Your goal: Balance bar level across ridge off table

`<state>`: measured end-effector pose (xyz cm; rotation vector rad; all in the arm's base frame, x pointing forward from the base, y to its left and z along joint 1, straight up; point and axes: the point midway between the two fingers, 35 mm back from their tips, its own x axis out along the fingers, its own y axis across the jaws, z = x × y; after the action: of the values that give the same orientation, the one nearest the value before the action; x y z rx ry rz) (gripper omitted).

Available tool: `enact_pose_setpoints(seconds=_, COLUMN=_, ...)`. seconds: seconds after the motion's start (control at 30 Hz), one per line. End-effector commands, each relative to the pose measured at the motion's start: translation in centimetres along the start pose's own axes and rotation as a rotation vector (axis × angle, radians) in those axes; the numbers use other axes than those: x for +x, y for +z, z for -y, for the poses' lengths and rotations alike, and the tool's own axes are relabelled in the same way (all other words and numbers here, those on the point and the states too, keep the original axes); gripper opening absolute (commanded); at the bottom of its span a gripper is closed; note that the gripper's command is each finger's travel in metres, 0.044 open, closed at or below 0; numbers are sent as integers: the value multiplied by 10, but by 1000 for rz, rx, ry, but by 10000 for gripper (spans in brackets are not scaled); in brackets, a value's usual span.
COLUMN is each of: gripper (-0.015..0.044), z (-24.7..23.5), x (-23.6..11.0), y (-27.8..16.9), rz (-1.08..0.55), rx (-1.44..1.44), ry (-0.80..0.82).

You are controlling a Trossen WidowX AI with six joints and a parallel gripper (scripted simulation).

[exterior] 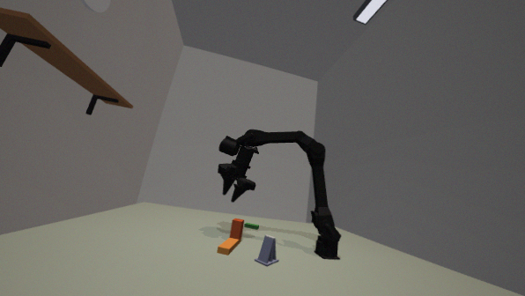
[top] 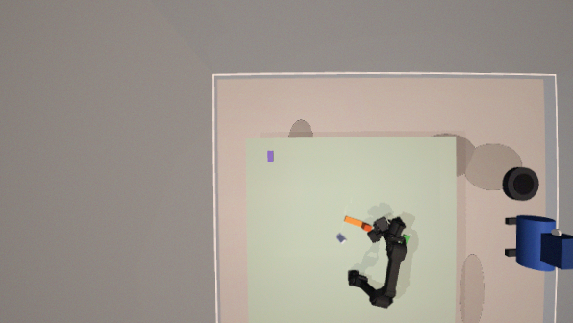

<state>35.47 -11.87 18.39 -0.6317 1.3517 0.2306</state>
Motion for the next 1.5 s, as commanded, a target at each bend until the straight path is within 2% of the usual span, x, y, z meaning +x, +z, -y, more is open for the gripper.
enact_pose_setpoints(seconds=0.0, gripper=315, z=-20, x=-4, y=12, rz=8, rx=-138, ry=59)
enact_pose_setpoints(seconds=0.4, gripper=315, z=-95, x=-21, y=39, rz=34, rx=-620, ry=270)
enact_pose_setpoints(seconds=0.6, gripper=315, z=-99, x=-21, y=40, rz=36, rx=-647, ry=282)
enact_pose_setpoints(seconds=0.73, gripper=315, z=-102, x=-6, y=41, rz=36, rx=-647, ry=282)
enact_pose_setpoints(seconds=1.17, gripper=315, z=-125, x=73, y=35, rz=36, rx=-647, ry=282)
enact_pose_setpoints(seconds=1.47, gripper=315, z=-128, x=81, y=34, rz=36, rx=-647, ry=282)
